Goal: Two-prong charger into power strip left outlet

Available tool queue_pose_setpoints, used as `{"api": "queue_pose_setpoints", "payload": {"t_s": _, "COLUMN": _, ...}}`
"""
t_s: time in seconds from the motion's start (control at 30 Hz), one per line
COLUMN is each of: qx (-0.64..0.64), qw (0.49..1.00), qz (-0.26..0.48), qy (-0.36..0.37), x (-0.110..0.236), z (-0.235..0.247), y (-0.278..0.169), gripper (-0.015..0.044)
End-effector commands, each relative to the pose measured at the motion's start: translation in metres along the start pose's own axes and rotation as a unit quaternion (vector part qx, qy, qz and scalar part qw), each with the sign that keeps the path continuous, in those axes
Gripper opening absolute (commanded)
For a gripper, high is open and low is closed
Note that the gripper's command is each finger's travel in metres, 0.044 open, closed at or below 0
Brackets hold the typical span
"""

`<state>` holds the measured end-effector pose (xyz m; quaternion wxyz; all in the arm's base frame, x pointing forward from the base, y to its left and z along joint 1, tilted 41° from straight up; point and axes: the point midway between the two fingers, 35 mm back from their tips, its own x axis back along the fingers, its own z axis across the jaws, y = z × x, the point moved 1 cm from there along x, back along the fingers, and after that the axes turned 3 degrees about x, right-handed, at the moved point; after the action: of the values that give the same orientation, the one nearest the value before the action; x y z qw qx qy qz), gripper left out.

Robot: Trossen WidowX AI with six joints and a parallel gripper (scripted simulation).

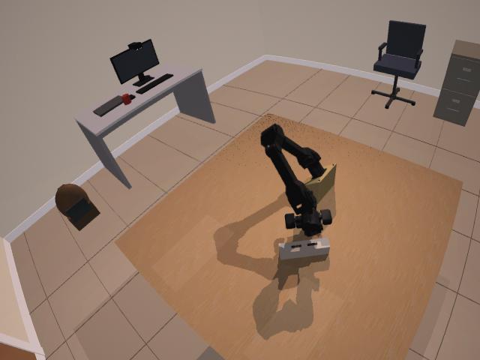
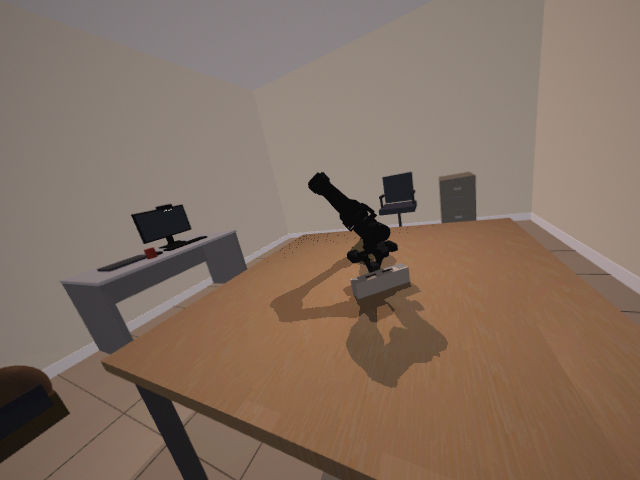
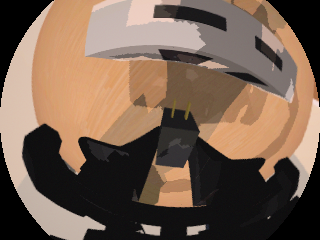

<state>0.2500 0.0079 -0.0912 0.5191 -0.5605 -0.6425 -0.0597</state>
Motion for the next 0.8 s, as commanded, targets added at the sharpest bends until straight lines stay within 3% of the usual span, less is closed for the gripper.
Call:
{"api": "queue_pose_setpoints", "payload": {"t_s": 0.0, "qx": 0.003, "qw": 1.0, "qz": -0.002, "qy": 0.001, "x": 0.001, "z": 0.0, "y": 0.006, "gripper": 0.0}}
{"api": "queue_pose_setpoints", "payload": {"t_s": 0.77, "qx": 0.008, "qw": 1.0, "qz": -0.002, "qy": 0.001, "x": 0.001, "z": 0.003, "y": 0.025, "gripper": 0.0}}
